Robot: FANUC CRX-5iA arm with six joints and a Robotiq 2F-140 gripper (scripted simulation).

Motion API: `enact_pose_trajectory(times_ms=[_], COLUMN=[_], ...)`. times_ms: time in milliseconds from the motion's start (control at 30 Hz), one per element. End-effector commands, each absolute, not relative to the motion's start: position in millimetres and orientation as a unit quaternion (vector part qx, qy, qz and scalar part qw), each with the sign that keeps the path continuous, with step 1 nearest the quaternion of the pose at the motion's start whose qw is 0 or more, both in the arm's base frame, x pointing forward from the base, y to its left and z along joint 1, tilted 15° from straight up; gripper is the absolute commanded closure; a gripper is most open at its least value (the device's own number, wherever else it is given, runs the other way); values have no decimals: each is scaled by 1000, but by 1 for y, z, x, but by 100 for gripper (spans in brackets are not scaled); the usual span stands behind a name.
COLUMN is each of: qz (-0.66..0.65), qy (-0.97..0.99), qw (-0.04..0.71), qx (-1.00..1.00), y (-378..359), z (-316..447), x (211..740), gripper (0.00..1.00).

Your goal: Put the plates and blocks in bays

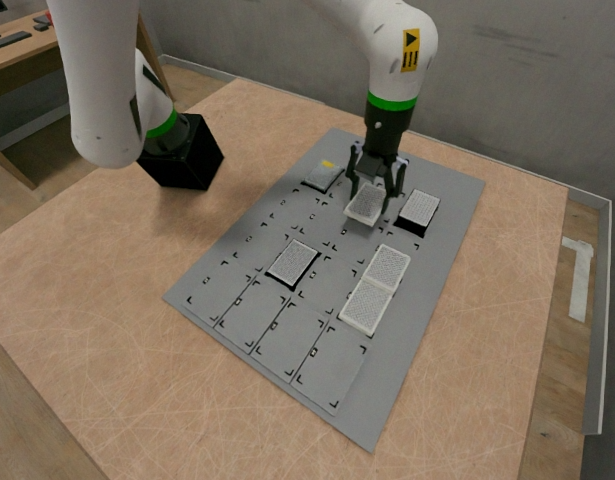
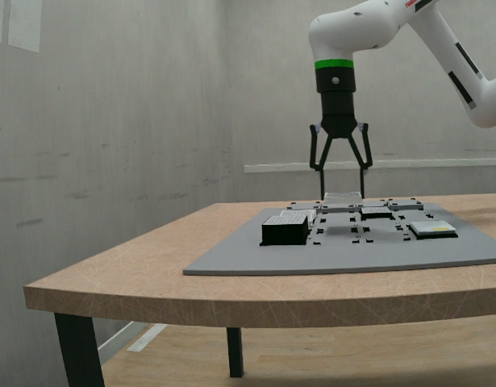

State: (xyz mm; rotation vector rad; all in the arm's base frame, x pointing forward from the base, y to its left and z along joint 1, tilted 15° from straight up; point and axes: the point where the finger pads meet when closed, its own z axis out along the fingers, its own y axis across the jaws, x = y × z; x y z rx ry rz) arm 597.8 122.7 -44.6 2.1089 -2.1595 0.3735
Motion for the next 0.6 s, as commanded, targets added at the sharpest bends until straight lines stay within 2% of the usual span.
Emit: enact_pose_trajectory(times_ms=[0, 567], qz=[123, 123], qy=[-709, -709], qw=[49, 49], qx=[693, 693], y=[117, 94], z=[-43, -41], x=[590, 557], gripper=[90, 90])
